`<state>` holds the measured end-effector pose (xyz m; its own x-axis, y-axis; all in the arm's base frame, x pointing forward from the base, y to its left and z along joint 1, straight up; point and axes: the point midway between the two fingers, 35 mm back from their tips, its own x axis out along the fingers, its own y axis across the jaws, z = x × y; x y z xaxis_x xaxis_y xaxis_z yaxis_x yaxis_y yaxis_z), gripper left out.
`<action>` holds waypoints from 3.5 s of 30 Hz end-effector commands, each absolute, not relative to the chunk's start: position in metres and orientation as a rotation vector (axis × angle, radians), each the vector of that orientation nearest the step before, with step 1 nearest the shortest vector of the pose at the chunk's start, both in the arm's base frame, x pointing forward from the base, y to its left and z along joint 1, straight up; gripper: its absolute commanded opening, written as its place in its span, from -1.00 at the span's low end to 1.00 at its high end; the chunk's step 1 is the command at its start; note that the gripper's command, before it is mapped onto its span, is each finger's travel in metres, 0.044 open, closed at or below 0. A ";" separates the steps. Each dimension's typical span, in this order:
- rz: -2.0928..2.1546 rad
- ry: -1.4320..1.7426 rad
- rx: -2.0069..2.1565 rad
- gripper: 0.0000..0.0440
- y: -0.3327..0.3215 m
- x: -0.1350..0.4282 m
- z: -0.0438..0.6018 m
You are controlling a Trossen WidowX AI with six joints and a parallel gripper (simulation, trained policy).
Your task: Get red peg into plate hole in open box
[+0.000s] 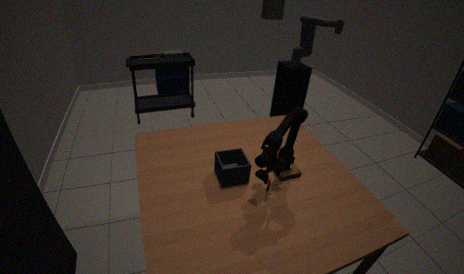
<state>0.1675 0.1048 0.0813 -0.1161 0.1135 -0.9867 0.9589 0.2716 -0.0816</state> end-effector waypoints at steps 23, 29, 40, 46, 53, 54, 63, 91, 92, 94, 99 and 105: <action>-1.022 1.467 1.054 -0.68 0.107 0.177 0.028; -0.972 1.459 1.092 -0.99 0.112 0.187 0.037; -0.853 1.406 1.210 -1.00 0.119 0.205 0.077; -0.785 1.361 1.241 -1.00 0.116 0.216 0.105; -0.724 1.287 1.248 -1.00 0.102 0.228 0.139; -0.718 1.275 1.249 -1.00 0.099 0.229 0.144; -0.711 1.176 1.232 -1.00 0.069 0.242 0.178; -0.880 1.119 1.167 -1.00 -0.016 0.266 0.180; -0.884 1.121 1.166 -1.00 -0.018 0.267 0.179; -0.891 1.124 1.165 -1.00 -0.022 0.269 0.178; -0.903 1.135 1.162 -1.00 -0.033 0.274 0.173; -0.922 1.151 1.157 -1.00 -0.045 0.280 0.160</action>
